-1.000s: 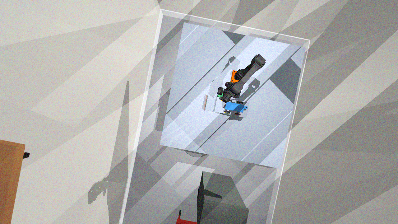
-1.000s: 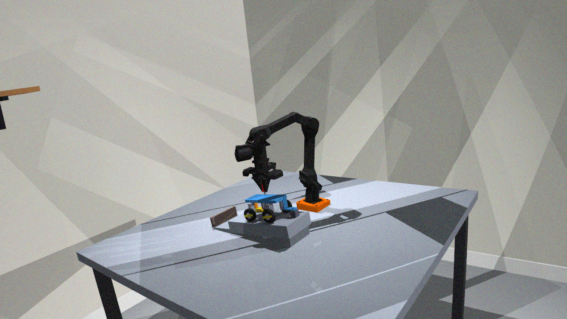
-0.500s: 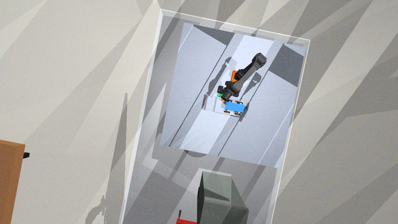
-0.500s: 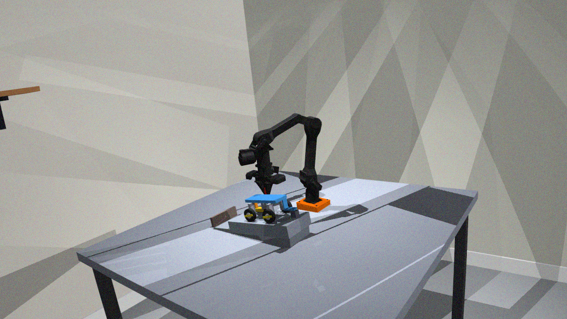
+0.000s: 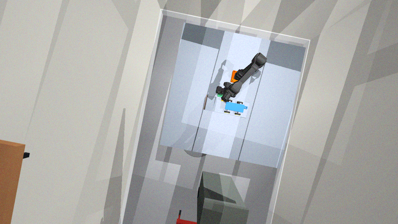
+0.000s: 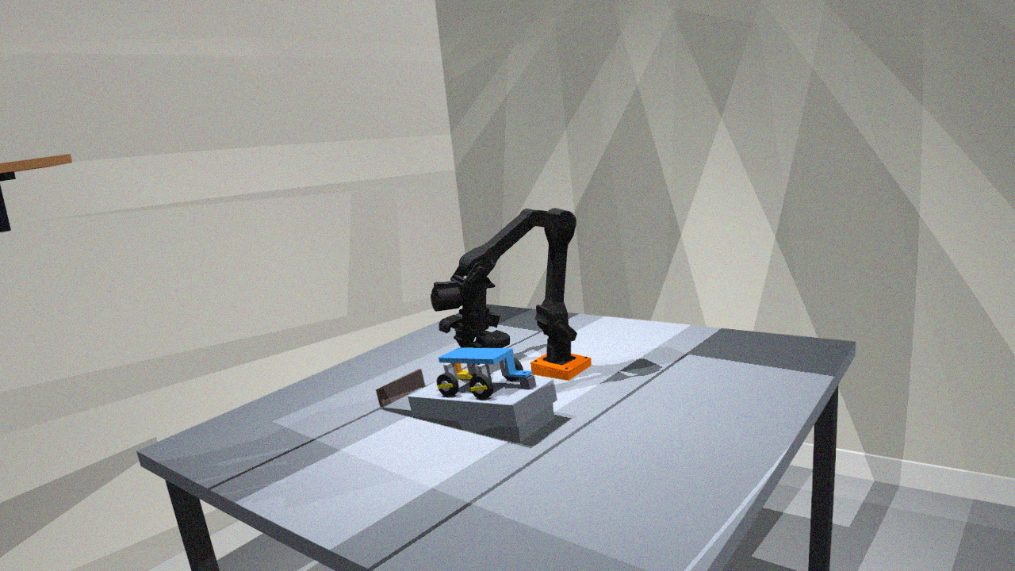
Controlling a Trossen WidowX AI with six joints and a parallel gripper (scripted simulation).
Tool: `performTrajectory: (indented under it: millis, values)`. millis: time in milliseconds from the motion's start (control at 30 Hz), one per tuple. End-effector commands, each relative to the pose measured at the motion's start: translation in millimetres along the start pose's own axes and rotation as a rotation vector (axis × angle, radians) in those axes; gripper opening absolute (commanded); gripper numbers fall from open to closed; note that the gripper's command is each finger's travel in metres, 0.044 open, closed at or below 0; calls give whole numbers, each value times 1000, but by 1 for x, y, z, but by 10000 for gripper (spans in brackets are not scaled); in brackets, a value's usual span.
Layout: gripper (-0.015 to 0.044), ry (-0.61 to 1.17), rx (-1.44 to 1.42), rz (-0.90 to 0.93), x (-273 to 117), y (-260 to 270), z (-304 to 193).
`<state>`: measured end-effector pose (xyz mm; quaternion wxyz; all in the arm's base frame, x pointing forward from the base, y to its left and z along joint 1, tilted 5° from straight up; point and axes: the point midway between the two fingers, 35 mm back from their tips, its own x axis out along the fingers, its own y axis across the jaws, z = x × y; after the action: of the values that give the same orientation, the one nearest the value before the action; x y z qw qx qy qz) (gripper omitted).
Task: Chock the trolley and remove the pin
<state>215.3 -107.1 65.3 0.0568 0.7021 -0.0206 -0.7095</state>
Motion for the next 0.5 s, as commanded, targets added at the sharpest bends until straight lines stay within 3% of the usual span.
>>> performTrajectory:
  millis: [0, 167, 400, 467]
  values:
    - [0, -13, -4, 2, 15, 5, 2]
    - [0, -13, -4, 3, 22, 7, 3]
    - [184, -13, -4, 2, 21, 3, 3]
    - [190, -13, -4, 2, 21, 2, 3]
